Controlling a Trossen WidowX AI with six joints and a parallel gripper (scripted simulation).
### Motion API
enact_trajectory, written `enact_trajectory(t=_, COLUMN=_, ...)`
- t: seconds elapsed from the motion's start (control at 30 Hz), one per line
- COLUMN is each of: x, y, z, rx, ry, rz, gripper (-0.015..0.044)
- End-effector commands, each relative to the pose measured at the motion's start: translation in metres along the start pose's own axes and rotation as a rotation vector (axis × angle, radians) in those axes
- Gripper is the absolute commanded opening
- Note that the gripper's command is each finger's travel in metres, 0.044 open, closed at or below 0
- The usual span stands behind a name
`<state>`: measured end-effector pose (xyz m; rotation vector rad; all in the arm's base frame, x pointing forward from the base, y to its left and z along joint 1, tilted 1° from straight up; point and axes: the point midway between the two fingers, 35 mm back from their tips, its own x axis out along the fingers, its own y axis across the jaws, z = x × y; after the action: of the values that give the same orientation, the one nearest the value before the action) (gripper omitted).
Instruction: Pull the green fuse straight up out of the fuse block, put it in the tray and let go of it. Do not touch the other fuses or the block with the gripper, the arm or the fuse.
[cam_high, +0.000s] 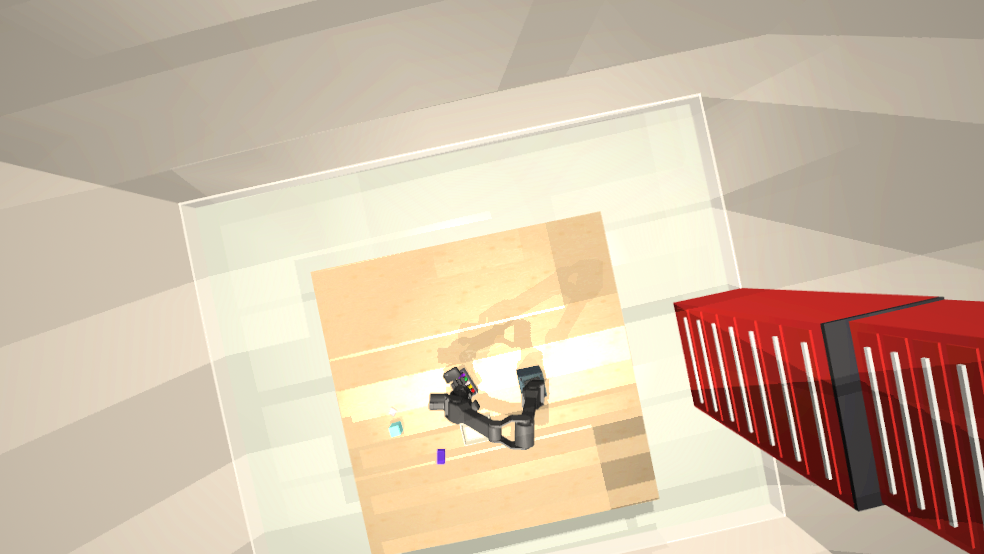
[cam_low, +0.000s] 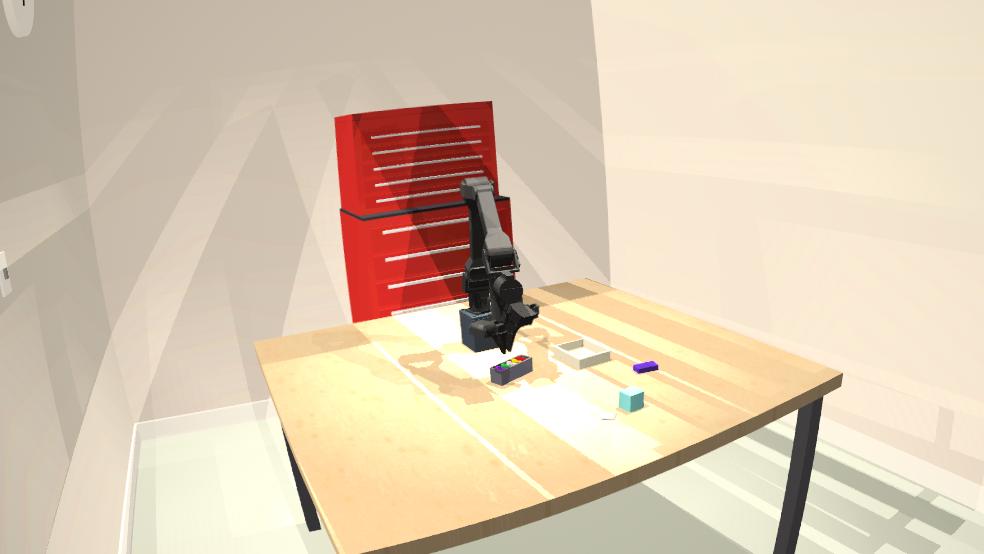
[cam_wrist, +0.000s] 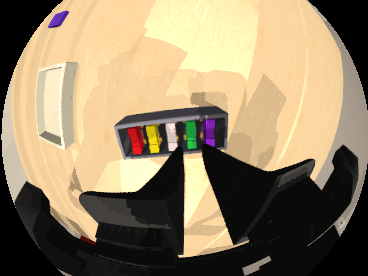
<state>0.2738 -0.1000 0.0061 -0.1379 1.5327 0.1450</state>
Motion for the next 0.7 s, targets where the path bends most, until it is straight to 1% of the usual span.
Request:
enact_trajectory(t=0.0, x=-0.003, y=-0.003, z=-0.001, rx=-0.016, ry=0.015, rz=-0.01, gripper=0.0073)
enact_trajectory(t=0.67, x=0.015, y=-0.004, z=-0.002, rx=-0.016, ry=0.015, rz=-0.01, gripper=0.0073)
